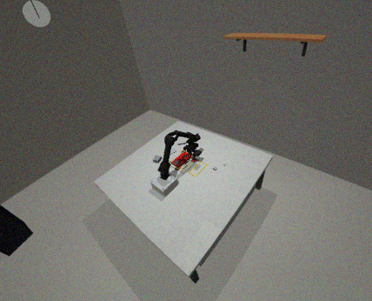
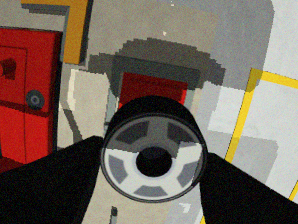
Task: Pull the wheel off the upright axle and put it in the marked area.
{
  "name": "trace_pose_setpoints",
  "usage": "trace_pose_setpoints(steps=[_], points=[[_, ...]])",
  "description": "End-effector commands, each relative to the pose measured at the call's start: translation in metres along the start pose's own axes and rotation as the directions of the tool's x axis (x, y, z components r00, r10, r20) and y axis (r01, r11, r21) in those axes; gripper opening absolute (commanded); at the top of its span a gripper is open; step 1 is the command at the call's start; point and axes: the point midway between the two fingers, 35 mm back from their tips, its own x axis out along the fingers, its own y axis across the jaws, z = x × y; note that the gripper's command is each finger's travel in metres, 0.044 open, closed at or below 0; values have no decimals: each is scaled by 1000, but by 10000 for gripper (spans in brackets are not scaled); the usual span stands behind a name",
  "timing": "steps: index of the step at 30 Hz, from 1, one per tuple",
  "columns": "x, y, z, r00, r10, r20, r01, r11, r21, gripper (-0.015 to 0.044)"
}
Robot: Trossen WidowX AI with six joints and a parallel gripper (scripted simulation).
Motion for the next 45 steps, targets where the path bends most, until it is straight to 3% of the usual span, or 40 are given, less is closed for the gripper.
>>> trace_pose_setpoints(steps=[1, 28, 37, 45], points=[[-3, 0, 1, 1000, 4, 5, -4, 1000, -1, 0], [-13, 0, 1, 1000, 5, 9, -5, 1000, -2, 0], [-45, -1, -3, 1000, 5, 9, -5, 1000, -2, 0], [-41, -16, -8, 1000, -1, 5, 1, 1000, -1, 0]])
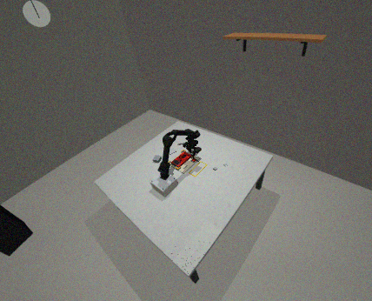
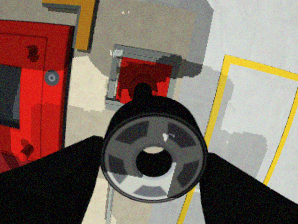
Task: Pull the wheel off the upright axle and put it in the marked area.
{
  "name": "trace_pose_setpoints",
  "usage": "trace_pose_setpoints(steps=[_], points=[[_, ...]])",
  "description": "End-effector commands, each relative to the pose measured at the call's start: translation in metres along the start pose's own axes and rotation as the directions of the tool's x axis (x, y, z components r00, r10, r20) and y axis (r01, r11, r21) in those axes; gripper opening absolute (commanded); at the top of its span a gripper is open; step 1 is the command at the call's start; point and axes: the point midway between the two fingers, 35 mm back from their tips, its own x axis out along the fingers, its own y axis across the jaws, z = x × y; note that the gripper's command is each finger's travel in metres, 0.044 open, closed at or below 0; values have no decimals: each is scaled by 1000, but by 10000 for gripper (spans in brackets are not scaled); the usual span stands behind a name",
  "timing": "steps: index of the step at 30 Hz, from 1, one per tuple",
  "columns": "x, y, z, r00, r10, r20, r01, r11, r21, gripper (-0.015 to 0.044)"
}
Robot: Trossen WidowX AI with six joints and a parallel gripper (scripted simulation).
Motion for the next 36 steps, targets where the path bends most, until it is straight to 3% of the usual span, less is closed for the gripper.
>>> trace_pose_setpoints(steps=[1, 23, 36], points=[[0, -14, -6, 1000, 0, -2, 0, 1000, 2, 0], [-6, -96, -54, 1000, -4, -3, 4, 1000, 1, 0], [18, -98, -56, 1000, -4, -3, 4, 1000, 1, 0]])
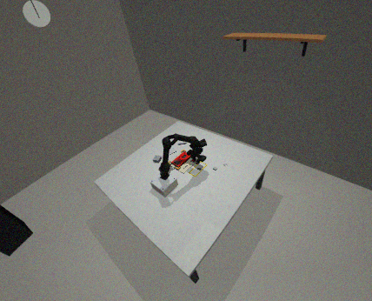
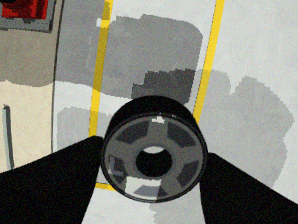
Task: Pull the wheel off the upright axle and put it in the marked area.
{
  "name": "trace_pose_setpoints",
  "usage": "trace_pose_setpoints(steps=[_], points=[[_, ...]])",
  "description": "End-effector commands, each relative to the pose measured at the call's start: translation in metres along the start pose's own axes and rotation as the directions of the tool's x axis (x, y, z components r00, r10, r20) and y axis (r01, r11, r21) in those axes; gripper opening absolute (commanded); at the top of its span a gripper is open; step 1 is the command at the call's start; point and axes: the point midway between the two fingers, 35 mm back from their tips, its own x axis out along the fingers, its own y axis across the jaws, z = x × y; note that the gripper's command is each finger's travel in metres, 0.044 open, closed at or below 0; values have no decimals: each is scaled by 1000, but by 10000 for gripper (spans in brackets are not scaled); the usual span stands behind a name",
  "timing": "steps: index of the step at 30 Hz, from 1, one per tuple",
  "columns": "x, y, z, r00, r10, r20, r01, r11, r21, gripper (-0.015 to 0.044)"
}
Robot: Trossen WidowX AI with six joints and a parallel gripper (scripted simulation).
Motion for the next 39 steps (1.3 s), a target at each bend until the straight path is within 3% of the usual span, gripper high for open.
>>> trace_pose_setpoints(steps=[1, 13, 20, 31, 39], points=[[10, 0, 1, 1000, 4, 4, -4, 1000, -5, 0], [84, 1, 0, 1000, 4, 3, -4, 1000, -5, 0], [88, 1, 0, 1000, 4, 3, -4, 1000, -5, 0], [82, 0, 0, 1000, -1, 1, 1, 1000, 0, 289], [26, -1, 0, 1000, 4, 4, -4, 1000, -5, 300]])
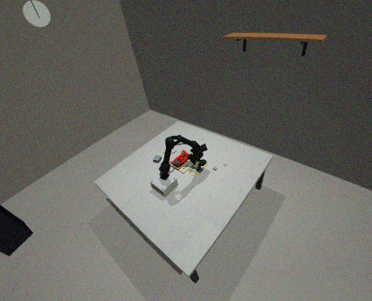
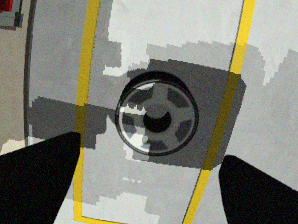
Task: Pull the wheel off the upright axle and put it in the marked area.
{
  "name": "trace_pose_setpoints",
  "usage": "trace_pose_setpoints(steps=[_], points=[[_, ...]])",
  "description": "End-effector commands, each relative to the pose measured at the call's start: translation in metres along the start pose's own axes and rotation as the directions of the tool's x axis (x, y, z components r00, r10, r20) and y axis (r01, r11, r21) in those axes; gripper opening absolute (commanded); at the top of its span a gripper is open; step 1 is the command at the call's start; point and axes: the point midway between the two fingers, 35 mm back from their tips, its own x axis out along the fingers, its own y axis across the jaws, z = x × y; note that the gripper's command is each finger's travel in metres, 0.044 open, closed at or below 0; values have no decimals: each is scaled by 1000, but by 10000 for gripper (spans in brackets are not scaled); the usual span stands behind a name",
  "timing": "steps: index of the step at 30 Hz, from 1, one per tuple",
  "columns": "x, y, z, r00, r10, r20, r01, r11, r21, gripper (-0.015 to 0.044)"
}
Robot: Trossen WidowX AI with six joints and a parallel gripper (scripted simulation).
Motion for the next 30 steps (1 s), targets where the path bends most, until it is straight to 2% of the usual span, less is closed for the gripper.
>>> trace_pose_setpoints(steps=[1, 3, 4, 8, 9, 17, 30], points=[[-28, -1, 2, 1000, -2, 19, 2, 1000, -1, 300], [-28, -1, 2, 1000, -2, 19, 2, 1000, -1, 300], [-19, -2, 3, 1000, -9, 22, 9, 1000, 0, 326], [-38, 8, -19, 1000, -6, 19, 6, 1000, 0, 431], [-43, 11, -26, 1000, -5, 19, 5, 1000, 0, 440], [-71, 34, -78, 1000, 1, 12, -1, 1000, -1, 440], [-71, 35, -79, 1000, 1, 12, -1, 1000, -1, 440]])
